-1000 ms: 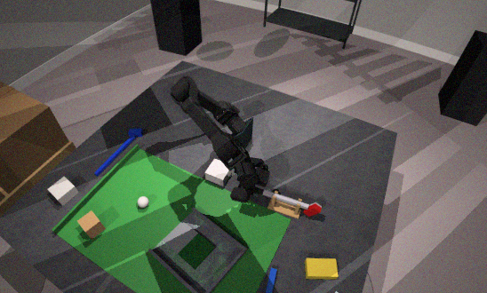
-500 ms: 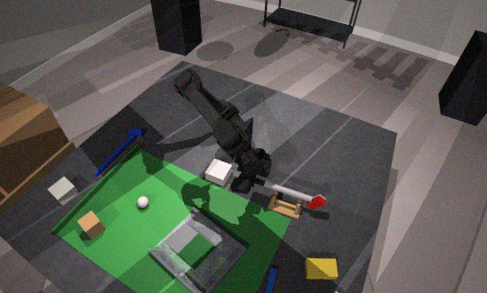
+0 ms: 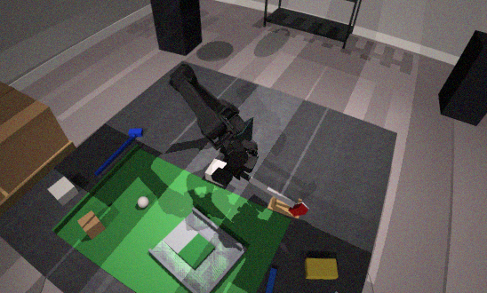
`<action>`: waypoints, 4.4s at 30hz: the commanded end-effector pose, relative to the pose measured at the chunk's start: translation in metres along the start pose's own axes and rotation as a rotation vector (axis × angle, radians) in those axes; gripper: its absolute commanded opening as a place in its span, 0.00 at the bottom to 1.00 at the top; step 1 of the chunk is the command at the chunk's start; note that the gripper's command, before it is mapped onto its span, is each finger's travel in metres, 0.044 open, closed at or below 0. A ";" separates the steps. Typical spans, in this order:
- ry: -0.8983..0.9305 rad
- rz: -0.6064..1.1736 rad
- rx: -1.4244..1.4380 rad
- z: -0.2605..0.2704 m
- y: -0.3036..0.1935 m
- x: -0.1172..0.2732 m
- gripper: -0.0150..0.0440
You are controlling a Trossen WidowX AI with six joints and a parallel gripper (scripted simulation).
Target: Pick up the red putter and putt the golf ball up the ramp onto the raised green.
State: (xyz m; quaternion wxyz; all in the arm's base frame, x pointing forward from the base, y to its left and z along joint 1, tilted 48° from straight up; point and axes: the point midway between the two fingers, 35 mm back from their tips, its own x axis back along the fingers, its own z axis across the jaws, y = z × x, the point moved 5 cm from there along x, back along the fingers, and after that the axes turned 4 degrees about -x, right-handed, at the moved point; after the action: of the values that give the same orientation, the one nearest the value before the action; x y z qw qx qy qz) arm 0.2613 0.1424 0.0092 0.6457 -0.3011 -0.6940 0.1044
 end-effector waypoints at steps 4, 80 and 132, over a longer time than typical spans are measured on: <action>-0.014 -0.015 -0.162 -0.017 -0.026 0.016 0.25; -0.249 0.131 -1.628 -0.049 -0.309 0.023 0.25; -0.241 0.127 -1.627 -0.046 -0.191 0.046 0.25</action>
State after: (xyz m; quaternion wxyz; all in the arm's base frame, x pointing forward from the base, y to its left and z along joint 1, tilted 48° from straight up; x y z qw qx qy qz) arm 0.2516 -0.0051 0.1470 0.1417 -0.7022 -0.5978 -0.3598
